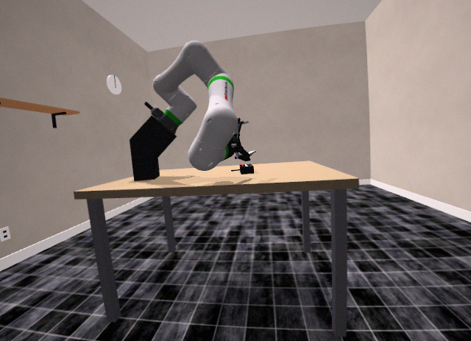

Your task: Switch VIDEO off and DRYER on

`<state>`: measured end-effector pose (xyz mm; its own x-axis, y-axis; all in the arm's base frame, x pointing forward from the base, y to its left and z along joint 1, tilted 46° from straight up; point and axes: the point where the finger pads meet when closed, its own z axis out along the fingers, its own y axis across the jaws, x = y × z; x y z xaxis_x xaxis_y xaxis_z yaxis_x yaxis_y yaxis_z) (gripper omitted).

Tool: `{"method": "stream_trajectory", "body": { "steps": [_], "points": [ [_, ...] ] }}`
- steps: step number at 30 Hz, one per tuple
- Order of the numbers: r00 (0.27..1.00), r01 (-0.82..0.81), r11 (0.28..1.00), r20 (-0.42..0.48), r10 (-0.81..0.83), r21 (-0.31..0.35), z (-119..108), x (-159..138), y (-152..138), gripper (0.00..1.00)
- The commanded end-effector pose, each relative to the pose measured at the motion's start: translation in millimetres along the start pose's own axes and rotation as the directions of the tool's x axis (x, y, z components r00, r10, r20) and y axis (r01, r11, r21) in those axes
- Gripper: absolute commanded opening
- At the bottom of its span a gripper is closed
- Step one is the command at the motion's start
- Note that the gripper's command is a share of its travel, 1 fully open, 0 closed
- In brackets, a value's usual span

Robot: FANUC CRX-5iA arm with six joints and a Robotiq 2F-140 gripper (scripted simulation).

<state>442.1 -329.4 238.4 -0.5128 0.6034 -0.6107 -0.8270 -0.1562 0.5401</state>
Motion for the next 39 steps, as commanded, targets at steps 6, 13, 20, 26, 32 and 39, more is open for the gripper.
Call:
{"method": "stream_trajectory", "body": {
  "steps": [6, 13, 20, 26, 32, 39],
  "points": [
    [1.000, 0.000, 1.000, 0.000, 0.000, 0.000, -0.1, -0.1, 0.1, 1.00],
    [1.000, 0.000, 1.000, 0.000, 0.000, 0.000, -0.1, -0.1, 0.1, 1.00],
    [1.000, -0.007, 1.000, 0.001, 0.007, 0.004, 1.5, -1.1, -0.2, 1.00],
    [0.989, -0.148, 0.986, 0.025, 0.146, 0.078, 33.4, -19.6, -7.6, 1.00],
    [0.932, -0.363, 0.913, 0.099, 0.350, 0.188, 81.8, -38.6, -20.3, 1.00],
    [0.830, -0.557, 0.783, 0.213, 0.516, 0.276, 125.7, -44.6, -33.2, 1.00]
  ]
}}
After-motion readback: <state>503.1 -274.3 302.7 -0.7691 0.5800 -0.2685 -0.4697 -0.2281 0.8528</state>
